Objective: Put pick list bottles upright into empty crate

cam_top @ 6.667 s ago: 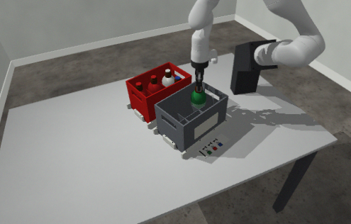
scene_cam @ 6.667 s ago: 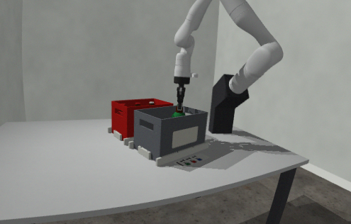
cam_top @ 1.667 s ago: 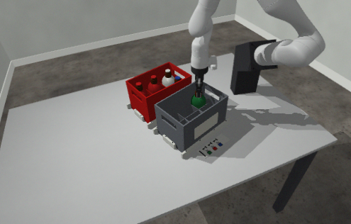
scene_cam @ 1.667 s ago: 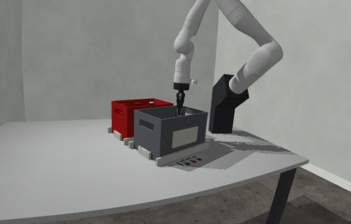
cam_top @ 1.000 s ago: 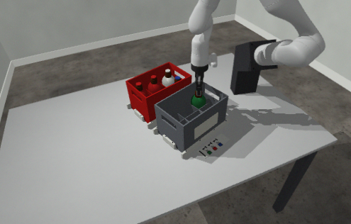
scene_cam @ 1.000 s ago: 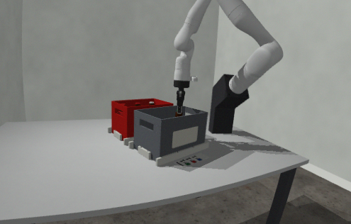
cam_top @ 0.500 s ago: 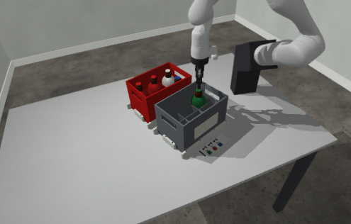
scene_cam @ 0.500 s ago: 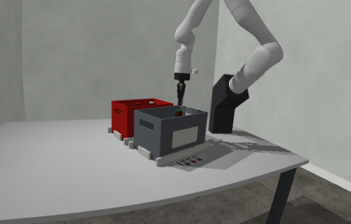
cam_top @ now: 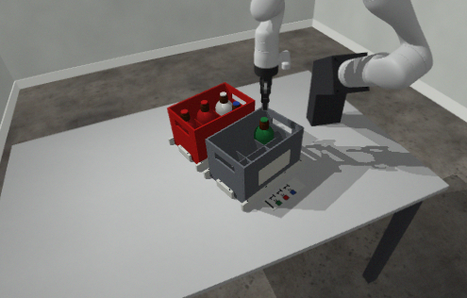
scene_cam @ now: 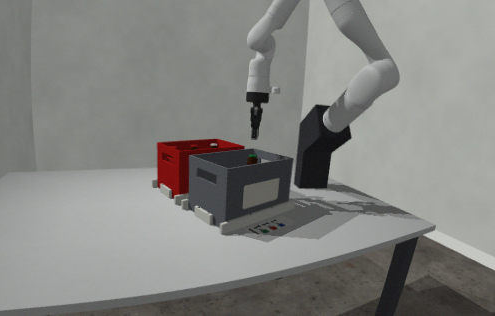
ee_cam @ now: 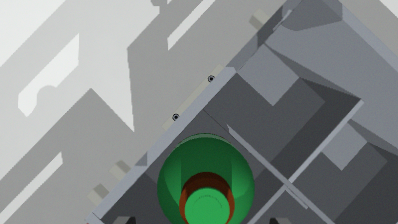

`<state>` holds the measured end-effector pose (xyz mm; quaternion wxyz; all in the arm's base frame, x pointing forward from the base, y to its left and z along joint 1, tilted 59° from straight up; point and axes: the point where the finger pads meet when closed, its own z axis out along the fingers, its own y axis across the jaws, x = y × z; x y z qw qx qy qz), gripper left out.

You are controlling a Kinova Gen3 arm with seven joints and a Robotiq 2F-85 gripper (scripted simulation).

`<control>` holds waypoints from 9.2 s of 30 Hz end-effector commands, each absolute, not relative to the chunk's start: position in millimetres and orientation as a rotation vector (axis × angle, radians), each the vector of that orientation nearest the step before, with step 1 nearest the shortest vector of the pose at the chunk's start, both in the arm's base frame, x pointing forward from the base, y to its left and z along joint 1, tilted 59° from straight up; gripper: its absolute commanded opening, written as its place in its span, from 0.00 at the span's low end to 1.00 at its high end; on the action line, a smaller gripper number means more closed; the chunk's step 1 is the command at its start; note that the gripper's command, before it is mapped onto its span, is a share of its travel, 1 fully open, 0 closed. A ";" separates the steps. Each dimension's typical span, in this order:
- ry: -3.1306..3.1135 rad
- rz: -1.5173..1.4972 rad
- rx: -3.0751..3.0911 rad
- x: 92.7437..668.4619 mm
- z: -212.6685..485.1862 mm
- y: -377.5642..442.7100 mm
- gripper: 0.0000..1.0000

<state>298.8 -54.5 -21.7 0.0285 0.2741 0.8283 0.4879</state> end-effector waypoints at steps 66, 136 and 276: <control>2.555 1.504 0.847 379.8 -86.0 -135.3 0.67; 2.555 1.503 0.847 465.9 -170.0 -176.7 0.67; 2.555 1.503 0.847 464.9 -168.3 -179.1 0.10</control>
